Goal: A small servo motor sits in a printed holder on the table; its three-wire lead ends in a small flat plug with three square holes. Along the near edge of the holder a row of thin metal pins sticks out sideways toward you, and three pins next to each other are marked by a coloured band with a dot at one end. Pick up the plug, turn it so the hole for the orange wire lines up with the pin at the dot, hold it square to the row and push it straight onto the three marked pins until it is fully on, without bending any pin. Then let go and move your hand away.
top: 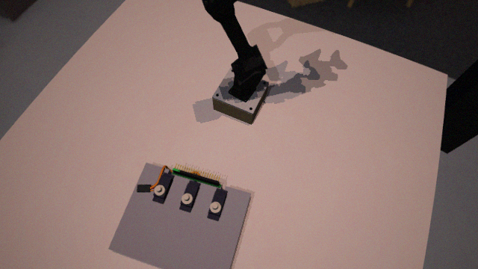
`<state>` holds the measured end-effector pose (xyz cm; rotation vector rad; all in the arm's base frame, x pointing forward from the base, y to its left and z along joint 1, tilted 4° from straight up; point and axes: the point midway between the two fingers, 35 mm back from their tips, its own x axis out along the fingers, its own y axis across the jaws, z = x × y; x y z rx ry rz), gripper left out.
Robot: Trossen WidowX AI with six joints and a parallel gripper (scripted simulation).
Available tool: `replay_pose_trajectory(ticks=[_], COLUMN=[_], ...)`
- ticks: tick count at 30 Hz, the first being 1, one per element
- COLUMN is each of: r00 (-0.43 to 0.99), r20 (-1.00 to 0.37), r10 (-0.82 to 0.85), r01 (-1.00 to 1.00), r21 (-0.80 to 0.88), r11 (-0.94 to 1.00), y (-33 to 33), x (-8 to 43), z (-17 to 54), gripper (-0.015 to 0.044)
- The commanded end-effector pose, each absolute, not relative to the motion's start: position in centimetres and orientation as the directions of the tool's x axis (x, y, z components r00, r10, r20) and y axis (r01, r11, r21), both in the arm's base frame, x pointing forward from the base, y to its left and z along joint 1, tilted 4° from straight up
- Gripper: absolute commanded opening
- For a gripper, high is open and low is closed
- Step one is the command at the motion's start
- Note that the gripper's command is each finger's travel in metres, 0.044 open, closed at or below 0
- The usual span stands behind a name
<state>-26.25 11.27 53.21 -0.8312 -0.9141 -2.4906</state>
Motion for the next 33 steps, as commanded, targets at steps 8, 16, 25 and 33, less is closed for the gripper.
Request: replay_pose_trajectory(ticks=[8, 16, 25, 33], r00=[-0.774, -0.776, -0.724, -0.628], r20=[0.631, 0.619, 0.604, 0.582], r10=[-0.057, 0.12, 0.334, 0.516], r01=[0.434, 0.242, -0.026, -0.271], r21=[0.463, 0.468, 0.46, 0.457], r11=[-0.773, -0.85, -0.888, -0.847], y=[13.2, 17.6, 22.5, 26.1], x=[-25.4, -23.0, -18.9, -14.2], z=[53.0, 52.3, 51.3, 50.2], gripper=[0.019, 0.0115, 0.0115, 0.0115])
